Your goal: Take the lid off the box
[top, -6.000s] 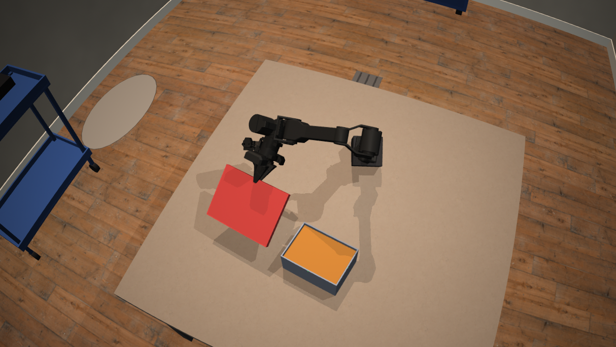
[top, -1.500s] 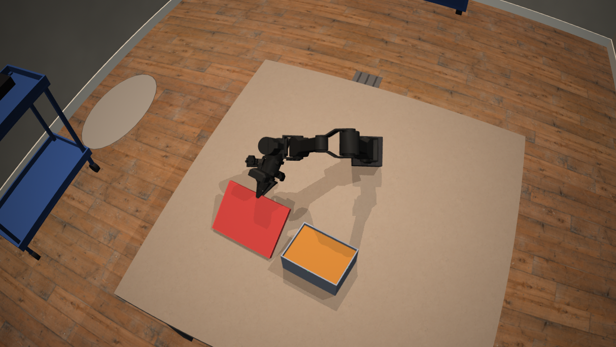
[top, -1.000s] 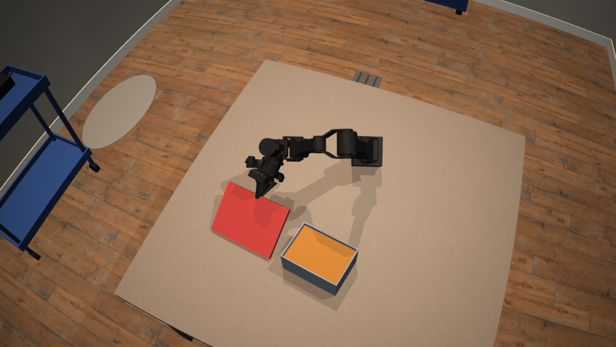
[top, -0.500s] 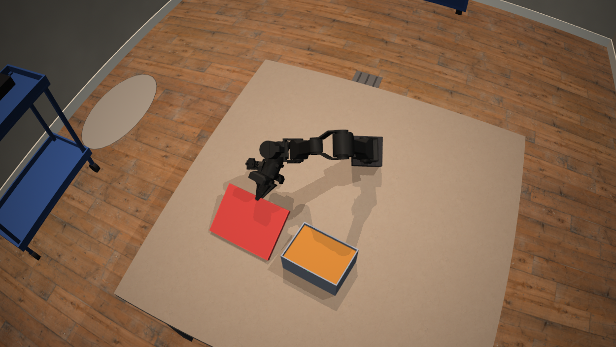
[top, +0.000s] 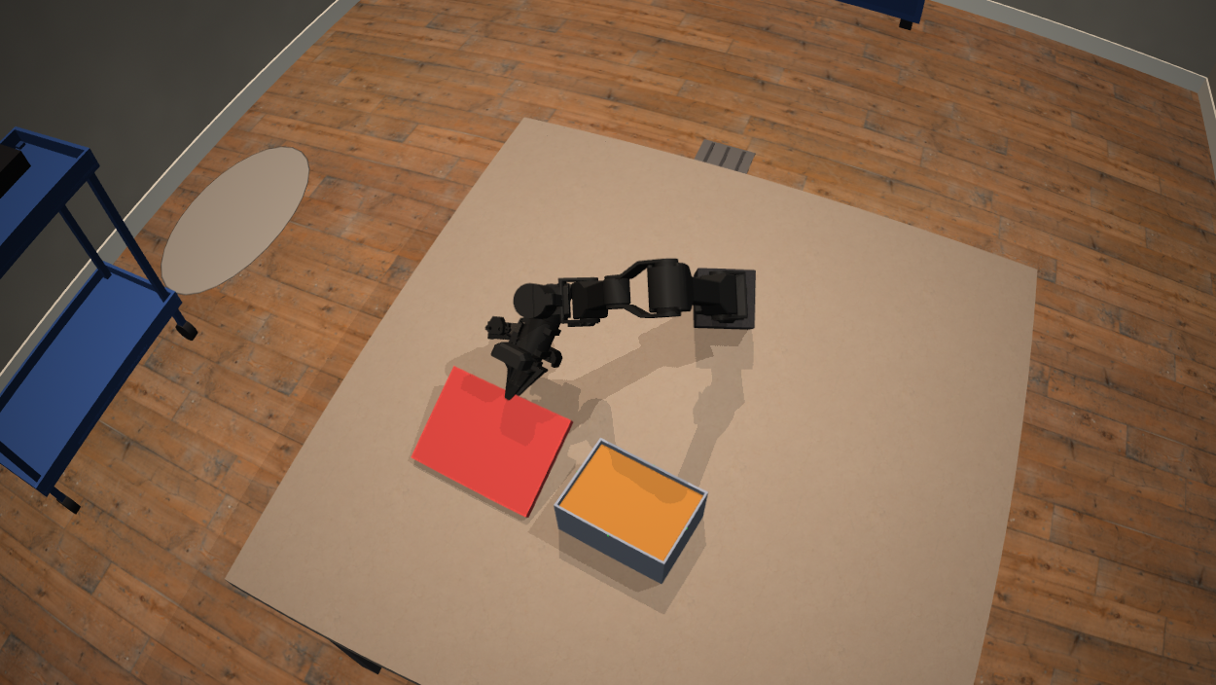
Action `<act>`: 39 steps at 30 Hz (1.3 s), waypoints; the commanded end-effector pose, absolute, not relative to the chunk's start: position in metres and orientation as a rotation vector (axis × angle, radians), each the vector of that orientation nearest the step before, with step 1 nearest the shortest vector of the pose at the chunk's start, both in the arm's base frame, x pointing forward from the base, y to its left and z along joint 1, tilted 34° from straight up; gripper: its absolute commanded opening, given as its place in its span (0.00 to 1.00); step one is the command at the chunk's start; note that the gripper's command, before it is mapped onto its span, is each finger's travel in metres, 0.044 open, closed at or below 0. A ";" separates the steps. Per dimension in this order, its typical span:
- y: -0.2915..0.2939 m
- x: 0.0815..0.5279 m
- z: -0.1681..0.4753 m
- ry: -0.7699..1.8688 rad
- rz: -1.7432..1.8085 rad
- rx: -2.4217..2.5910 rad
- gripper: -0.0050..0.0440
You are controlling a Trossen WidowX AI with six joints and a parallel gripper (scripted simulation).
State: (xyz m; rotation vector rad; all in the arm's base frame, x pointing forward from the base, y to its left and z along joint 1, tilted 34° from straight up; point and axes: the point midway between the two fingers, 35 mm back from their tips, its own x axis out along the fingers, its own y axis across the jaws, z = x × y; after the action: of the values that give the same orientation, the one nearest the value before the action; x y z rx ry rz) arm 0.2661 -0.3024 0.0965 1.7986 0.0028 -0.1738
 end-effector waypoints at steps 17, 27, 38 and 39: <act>-0.291 0.277 0.077 0.045 -0.180 1.843 0.00; -0.291 0.277 0.077 0.045 -0.180 1.843 0.00; -0.301 0.270 0.089 0.009 -0.174 1.806 0.00; -0.301 0.270 0.089 0.009 -0.174 1.806 0.00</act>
State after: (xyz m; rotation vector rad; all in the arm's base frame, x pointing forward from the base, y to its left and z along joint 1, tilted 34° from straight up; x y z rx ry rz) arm 0.2697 -0.3006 0.0895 1.8064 0.0092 -0.1743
